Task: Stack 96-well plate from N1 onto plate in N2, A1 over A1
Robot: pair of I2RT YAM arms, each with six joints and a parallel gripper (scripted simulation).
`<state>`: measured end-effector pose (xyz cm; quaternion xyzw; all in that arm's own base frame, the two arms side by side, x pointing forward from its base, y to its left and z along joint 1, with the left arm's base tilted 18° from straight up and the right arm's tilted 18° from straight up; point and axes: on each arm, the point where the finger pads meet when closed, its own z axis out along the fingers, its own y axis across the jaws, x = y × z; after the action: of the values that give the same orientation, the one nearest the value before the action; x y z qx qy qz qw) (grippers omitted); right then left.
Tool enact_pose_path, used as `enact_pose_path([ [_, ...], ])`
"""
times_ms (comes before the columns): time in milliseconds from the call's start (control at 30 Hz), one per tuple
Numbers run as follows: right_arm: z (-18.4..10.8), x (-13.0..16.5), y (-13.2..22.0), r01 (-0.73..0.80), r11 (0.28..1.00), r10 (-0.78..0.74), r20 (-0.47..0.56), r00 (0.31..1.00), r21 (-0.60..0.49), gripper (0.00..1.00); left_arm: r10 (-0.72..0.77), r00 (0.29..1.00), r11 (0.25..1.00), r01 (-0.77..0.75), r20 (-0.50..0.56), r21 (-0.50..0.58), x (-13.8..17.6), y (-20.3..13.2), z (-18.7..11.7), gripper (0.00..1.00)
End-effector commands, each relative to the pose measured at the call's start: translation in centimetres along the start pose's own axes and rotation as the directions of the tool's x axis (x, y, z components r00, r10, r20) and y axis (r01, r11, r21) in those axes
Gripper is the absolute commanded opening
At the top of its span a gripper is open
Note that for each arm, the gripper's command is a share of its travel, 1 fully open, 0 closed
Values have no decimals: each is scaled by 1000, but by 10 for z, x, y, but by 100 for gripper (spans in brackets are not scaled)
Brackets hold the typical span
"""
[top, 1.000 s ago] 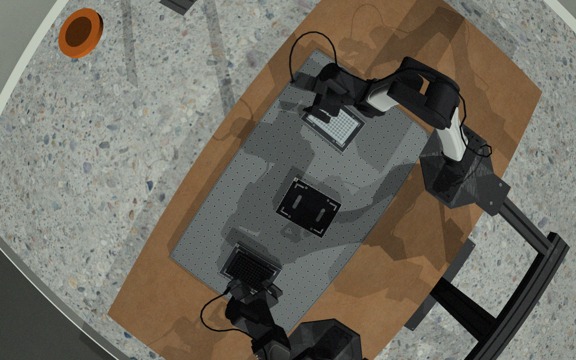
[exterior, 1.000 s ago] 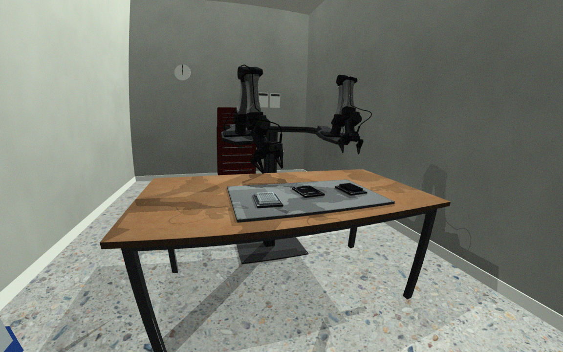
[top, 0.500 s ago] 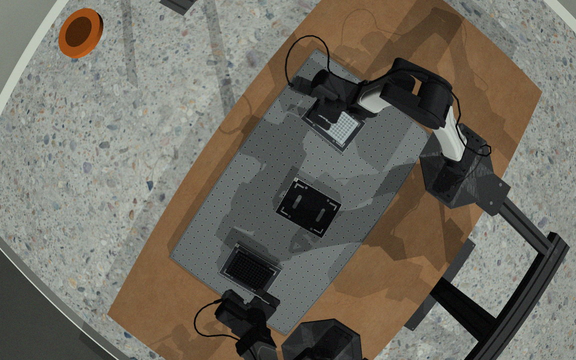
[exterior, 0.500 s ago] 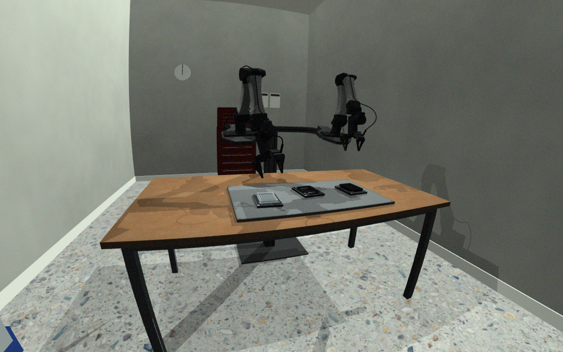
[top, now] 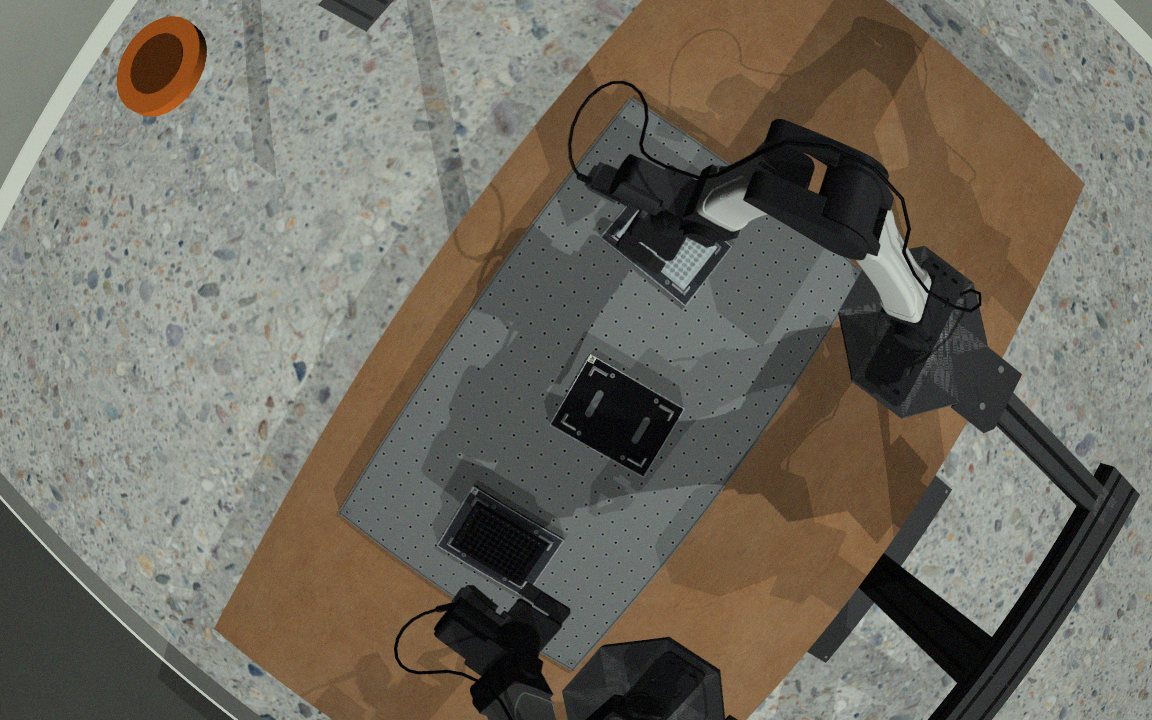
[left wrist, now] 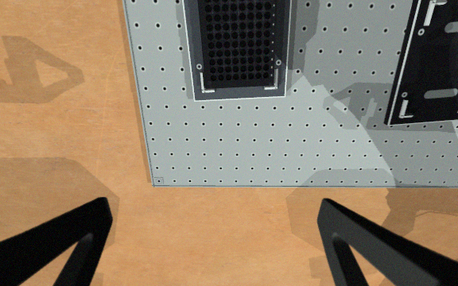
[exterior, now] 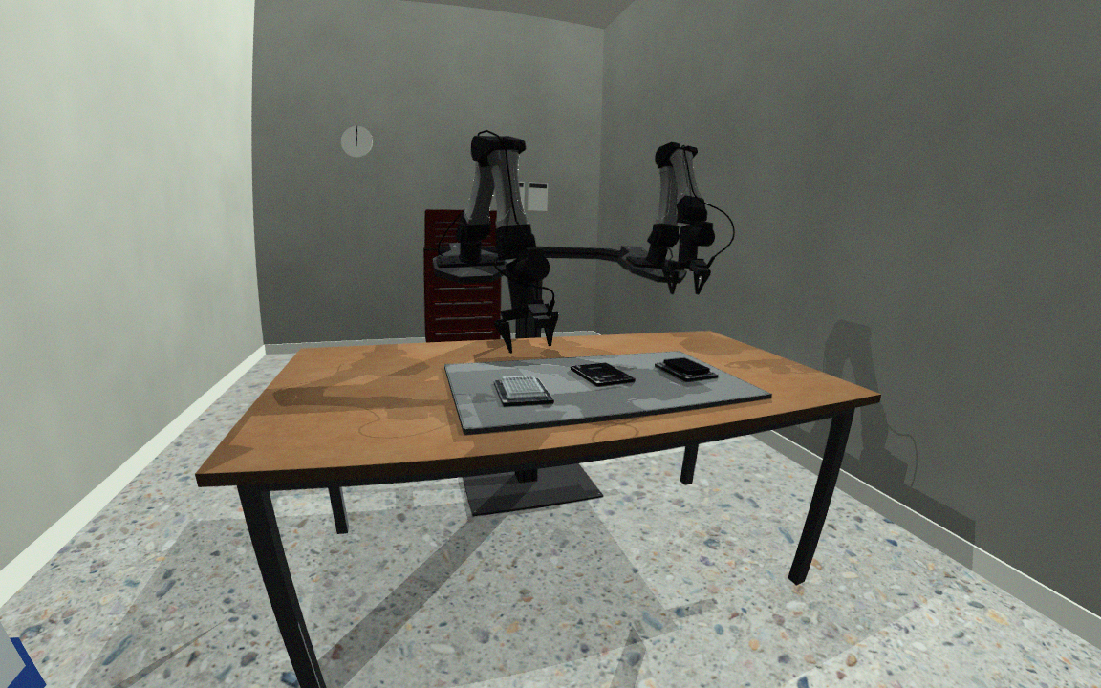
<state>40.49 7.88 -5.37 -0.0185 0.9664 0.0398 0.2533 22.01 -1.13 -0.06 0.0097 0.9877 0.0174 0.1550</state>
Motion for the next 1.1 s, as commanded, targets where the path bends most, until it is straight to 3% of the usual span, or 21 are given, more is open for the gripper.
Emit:
enact_pose_path([
  [0,8,16,-8,-40,998,44,-76,996,47,100,-4,1000,1000,4,3,-2,-1,1,-1,100],
  [333,11,44,-6,-76,987,105,-204,973,143,100,-4,1000,1000,4,3,-2,-1,1,-1,100],
  [1067,11,43,-11,-85,985,114,-201,973,148,100,-4,1000,1000,4,3,-2,-1,1,-1,100],
])
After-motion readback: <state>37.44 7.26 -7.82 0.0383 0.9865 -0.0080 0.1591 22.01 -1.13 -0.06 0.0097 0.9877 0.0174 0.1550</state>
